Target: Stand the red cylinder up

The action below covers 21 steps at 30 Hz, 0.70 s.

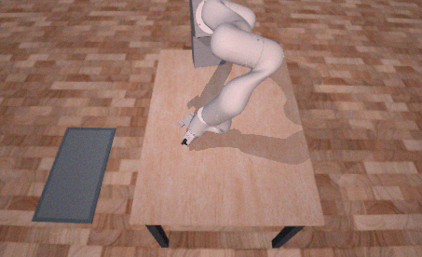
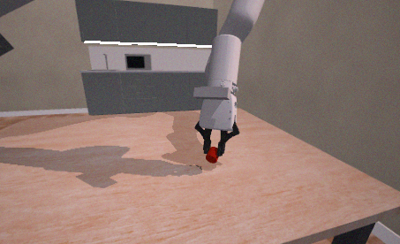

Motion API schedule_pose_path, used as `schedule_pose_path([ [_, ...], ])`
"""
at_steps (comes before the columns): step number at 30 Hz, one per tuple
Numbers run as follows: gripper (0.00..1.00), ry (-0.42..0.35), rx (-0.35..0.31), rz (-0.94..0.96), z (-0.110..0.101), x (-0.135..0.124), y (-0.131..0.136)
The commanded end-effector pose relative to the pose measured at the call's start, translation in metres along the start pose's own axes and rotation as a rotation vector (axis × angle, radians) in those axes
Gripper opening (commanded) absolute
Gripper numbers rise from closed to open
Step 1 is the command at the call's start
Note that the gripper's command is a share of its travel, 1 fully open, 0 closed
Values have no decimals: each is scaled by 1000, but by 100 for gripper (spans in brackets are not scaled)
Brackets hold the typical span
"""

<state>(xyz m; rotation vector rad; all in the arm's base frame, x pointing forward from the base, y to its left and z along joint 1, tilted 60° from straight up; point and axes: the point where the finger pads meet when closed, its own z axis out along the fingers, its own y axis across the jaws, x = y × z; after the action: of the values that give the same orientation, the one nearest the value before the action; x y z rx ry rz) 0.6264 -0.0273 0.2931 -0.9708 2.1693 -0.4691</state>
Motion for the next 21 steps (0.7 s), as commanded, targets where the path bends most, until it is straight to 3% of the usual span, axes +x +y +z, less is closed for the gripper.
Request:
schedule_pose_path([
  [1,34,-148,-66,14,-1,0,2],
  [17,34,-153,-67,14,-1,3,2],
  [21,34,-211,-61,13,2,4,0],
])
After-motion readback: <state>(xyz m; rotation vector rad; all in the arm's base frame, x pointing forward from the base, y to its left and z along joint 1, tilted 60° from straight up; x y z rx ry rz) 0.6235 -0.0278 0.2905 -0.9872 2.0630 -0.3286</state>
